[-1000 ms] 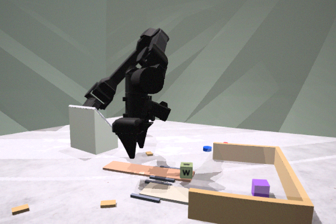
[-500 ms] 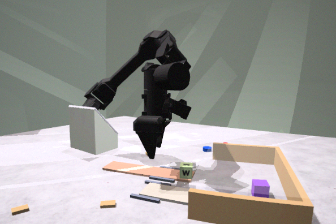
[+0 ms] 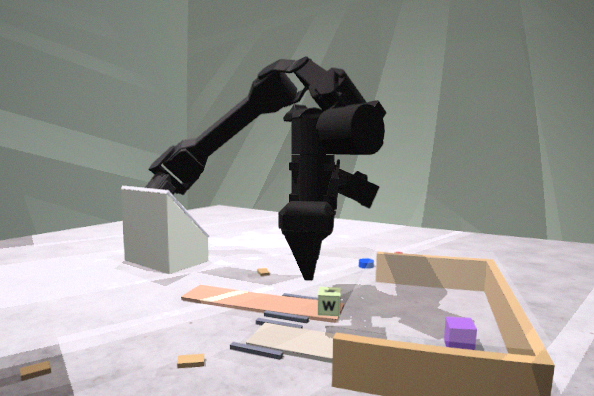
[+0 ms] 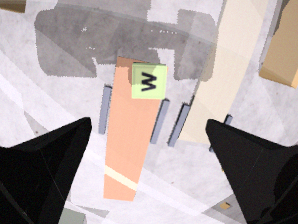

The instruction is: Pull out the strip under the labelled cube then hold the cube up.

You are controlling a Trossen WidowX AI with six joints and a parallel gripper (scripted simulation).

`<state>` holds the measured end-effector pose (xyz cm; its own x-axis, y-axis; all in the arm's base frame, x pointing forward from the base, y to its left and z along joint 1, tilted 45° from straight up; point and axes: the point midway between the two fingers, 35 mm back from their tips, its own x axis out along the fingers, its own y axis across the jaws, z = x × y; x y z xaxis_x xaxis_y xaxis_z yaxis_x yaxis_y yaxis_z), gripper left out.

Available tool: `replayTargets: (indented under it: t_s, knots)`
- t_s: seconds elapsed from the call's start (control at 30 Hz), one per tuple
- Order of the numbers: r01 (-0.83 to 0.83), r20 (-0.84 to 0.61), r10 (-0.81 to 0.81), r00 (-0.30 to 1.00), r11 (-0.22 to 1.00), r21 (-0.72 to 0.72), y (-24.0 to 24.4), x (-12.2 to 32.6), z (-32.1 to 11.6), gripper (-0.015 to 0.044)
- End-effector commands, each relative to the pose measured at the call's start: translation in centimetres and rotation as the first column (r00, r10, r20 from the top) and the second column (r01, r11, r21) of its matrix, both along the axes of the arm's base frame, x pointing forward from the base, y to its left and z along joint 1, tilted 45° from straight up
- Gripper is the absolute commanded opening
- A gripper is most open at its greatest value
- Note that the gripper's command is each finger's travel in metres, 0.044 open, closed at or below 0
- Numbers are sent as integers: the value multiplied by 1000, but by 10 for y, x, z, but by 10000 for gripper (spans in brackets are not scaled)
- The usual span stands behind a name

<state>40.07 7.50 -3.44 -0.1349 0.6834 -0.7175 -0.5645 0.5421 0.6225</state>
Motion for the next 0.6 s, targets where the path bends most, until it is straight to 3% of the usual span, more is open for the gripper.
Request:
replayTargets:
  t_s: [0.0, 0.13, 0.37, 0.57]
  knots:
    - [2, -6, -2, 1000, 1000, 4, 8, 13, 4, 440]
    - [2, -6, -2, 1000, 1000, 5, 12, 20, 7, 440]
    - [2, -6, -2, 1000, 1000, 4, 18, 20, 1, 256]
    - [3, -6, -2, 1000, 1000, 5, 25, 19, -6, 250]
